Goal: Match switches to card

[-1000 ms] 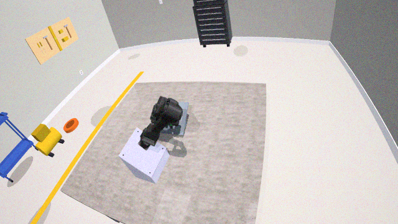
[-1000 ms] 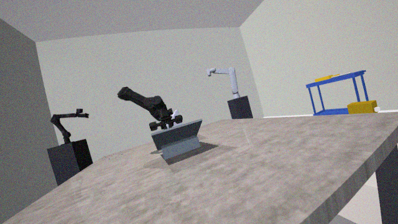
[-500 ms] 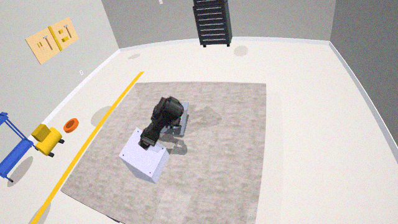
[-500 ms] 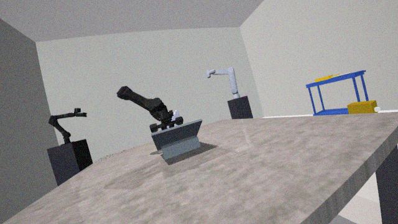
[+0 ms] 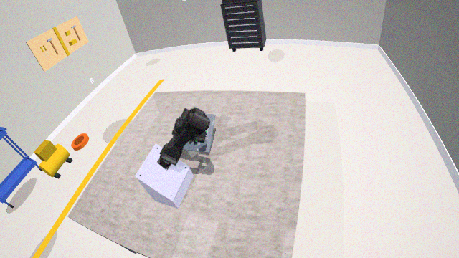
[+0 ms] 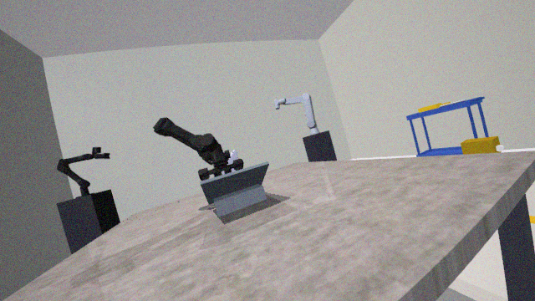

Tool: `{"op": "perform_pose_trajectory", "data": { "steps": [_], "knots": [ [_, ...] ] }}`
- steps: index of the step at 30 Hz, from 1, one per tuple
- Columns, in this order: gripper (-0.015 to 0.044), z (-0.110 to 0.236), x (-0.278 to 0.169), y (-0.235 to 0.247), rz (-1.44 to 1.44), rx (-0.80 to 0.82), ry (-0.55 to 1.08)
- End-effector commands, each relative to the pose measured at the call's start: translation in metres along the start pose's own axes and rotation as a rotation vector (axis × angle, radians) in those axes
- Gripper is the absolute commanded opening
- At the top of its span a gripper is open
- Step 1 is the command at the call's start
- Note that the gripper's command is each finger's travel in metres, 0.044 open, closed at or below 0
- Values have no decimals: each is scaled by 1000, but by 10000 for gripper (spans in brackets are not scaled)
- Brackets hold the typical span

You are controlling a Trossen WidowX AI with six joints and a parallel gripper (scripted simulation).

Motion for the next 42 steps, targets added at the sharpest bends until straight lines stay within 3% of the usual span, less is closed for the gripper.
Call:
{"op": "perform_pose_trajectory", "data": {
  "steps": [1, 42],
  "knots": [
    [0, 0, 0, 0, 4, 3, 0],
    [0, -6, 0, 0, 4, 3, 0]
  ]
}}
Point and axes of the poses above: the point midway between the two fingers, 35 mm back from their tips, its own z axis back along the fingers, its own y axis across the jaws, x = y × z, the point moved 5 cm from there along z, back along the fingers, and after that the axes turned 12 degrees about -z, right-handed, at the moved point
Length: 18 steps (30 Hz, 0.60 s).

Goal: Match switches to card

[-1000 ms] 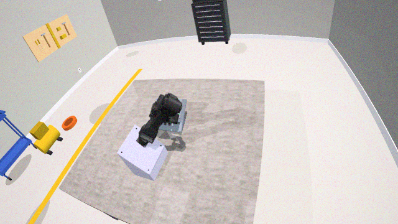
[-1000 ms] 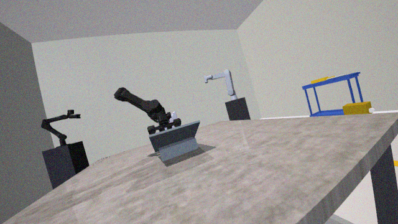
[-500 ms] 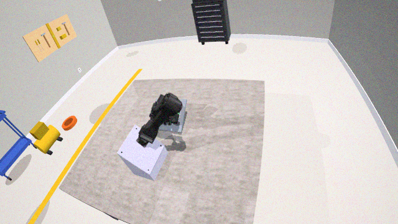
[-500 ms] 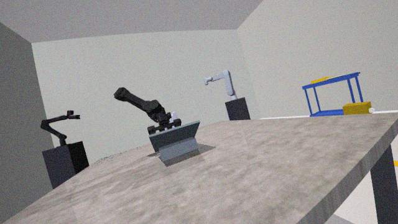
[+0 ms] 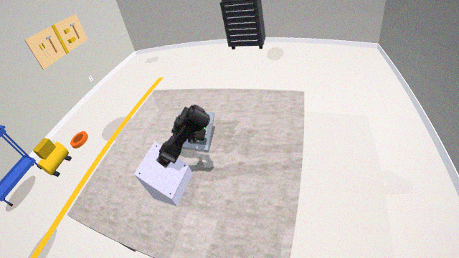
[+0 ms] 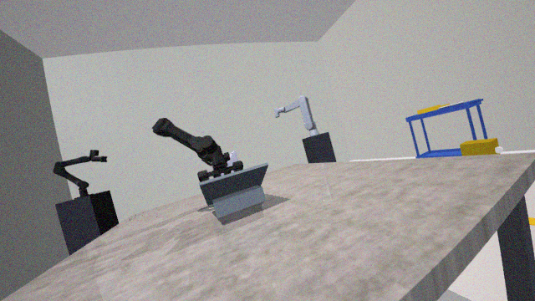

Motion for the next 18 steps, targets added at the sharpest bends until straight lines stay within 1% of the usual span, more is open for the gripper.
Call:
{"op": "perform_pose_trajectory", "data": {
  "steps": [1, 4, 10, 12, 18],
  "knots": [
    [0, -1, 0, 0, 4, 3, 0],
    [0, 11, 1, 2, -1, 6, 0],
    [0, 59, -2, 1, 3, 12, -20],
    [0, 65, -3, 0, 4, 12, -24],
    [0, 65, -3, 0, 4, 12, -24]
  ]
}}
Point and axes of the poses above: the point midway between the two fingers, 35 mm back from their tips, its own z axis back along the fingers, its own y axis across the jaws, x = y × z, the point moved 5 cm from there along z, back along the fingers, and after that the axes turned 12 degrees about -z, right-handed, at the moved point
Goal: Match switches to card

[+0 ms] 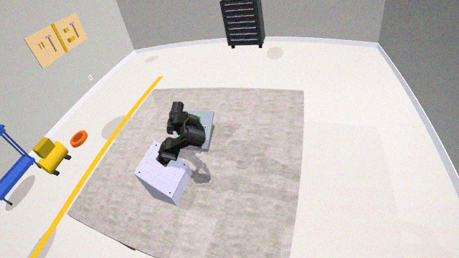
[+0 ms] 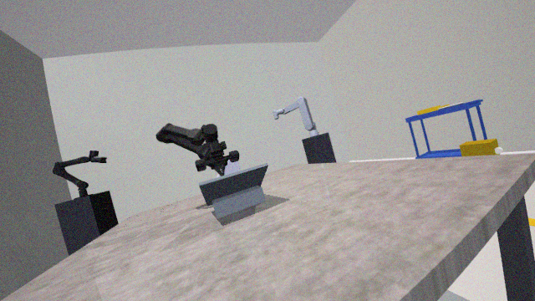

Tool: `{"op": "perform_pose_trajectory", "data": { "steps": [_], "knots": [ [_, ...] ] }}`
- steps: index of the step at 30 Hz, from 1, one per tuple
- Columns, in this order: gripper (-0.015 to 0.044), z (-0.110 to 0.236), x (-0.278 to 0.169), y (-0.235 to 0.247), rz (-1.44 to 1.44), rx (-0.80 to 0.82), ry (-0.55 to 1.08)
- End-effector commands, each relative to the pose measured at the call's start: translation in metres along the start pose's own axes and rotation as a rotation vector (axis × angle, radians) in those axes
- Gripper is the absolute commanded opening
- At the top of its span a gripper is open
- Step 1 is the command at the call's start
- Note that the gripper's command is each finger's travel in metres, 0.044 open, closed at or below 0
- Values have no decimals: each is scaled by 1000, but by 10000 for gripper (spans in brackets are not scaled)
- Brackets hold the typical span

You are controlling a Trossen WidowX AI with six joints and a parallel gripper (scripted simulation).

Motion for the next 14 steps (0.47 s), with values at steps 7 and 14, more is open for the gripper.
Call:
{"op": "perform_pose_trajectory", "data": {
  "steps": [7, 14],
  "knots": [
    [0, 12, 29, 36, -7, -1, -3],
    [0, 14, 39, 58, -8, -3, -6]
  ]
}}
Point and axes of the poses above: the point midway between the two fingers, 35 mm back from their tips, its own z axis back along the fingers, its own y axis across the jaws, x = y × z, the point moved 5 cm from there along z, back along the fingers, and after that the axes turned 12 degrees about -z, right-handed, at the moved point
